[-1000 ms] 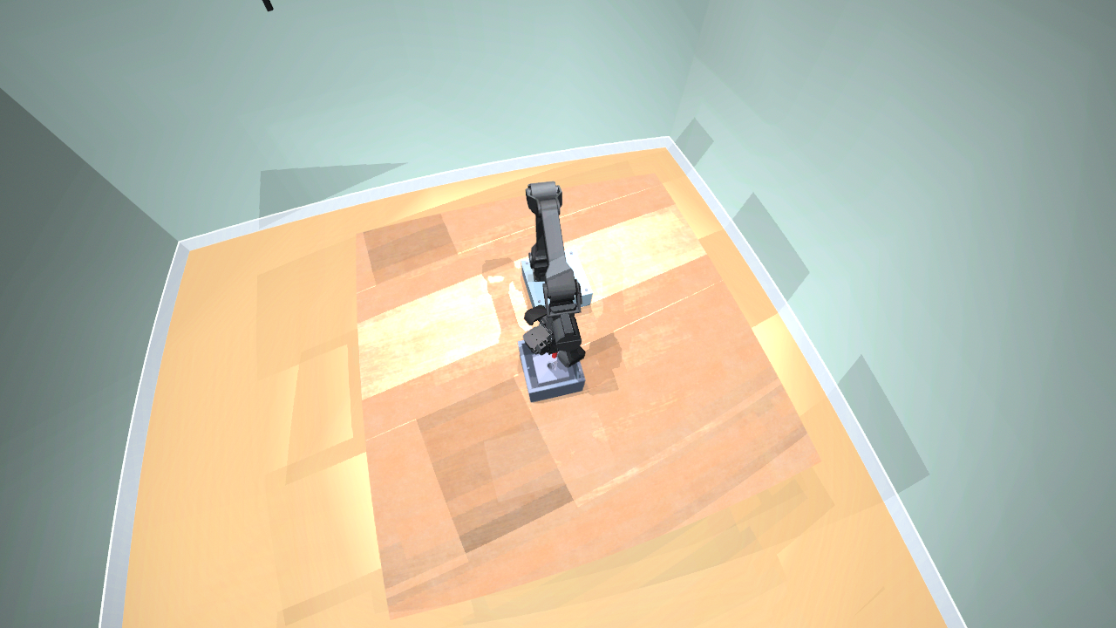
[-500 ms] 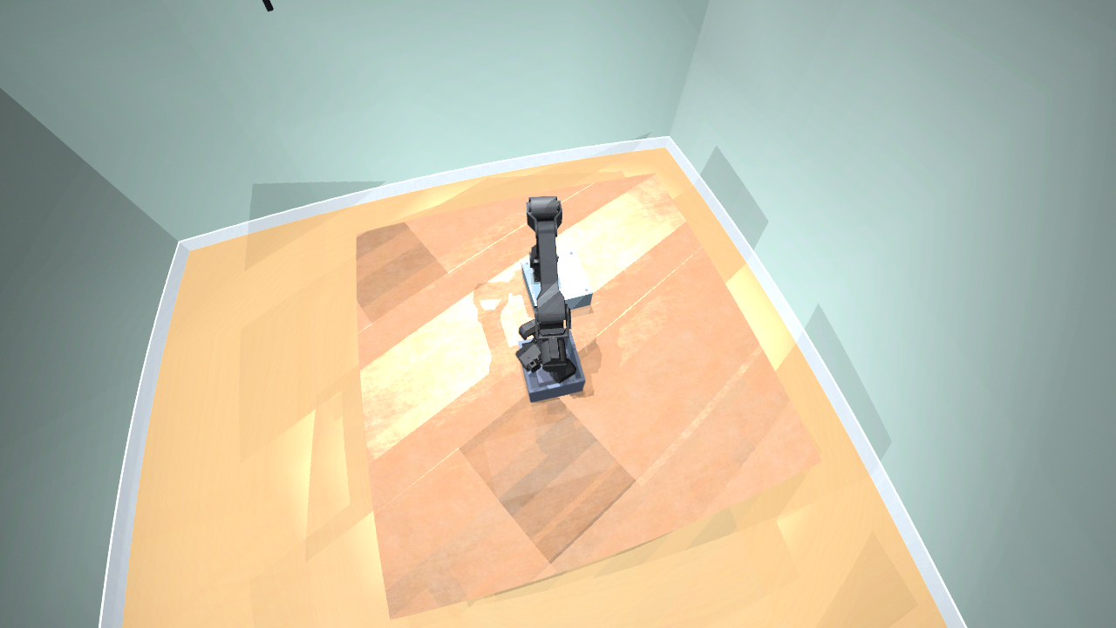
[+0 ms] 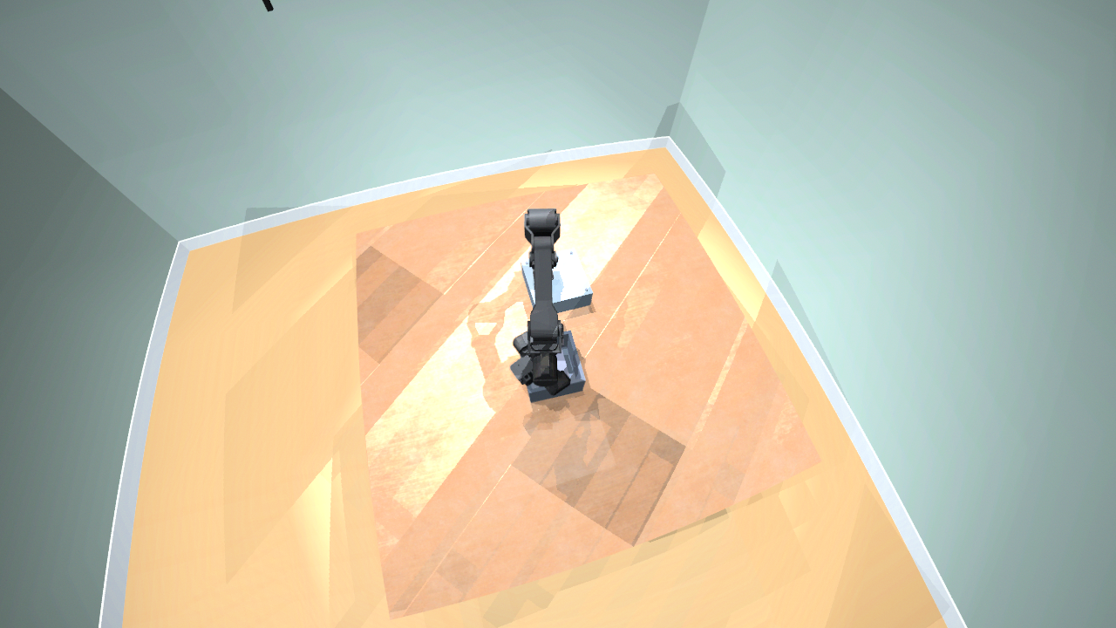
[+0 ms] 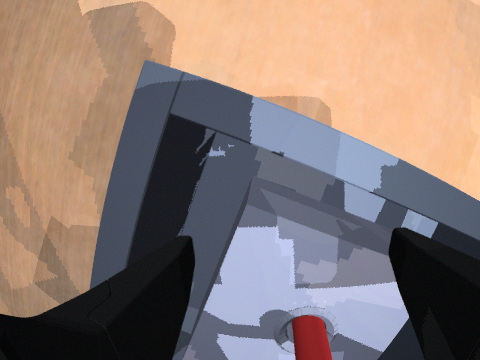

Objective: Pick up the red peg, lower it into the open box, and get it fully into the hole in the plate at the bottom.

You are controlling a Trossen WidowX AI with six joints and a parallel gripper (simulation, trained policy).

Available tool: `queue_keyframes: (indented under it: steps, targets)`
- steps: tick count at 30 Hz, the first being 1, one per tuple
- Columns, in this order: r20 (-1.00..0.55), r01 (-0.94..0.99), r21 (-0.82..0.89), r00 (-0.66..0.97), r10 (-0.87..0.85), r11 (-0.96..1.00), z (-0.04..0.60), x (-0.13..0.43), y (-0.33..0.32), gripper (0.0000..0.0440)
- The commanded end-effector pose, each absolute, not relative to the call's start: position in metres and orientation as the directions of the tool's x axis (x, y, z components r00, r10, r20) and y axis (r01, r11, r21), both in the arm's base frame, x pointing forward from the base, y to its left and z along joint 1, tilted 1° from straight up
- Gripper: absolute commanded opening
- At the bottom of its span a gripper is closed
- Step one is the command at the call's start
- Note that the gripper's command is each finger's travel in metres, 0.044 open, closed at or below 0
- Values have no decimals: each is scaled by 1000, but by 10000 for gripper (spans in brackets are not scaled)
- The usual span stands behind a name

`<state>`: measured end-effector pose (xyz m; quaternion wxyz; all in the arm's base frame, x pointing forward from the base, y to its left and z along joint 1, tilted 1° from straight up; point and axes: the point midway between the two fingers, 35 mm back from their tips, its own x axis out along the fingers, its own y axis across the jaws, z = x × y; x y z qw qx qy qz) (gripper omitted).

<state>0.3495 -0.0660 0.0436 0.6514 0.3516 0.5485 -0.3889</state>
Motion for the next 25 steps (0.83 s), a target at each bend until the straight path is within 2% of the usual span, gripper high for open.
queue_keyframes:
  steps: [1, 2, 3, 13, 25]
  targets:
    - [-985, 889, 55, 121, -119, 455, 47, 361, -73, 408]
    - [-983, 888, 67, 136, -121, 456, 48, 365, -75, 434]
    - [-981, 888, 79, 151, -125, 453, 49, 369, -77, 440]
    - [-951, 883, 159, 257, -171, 441, 63, 397, -103, 440]
    - [-950, 883, 161, 259, -172, 441, 64, 398, -104, 440]
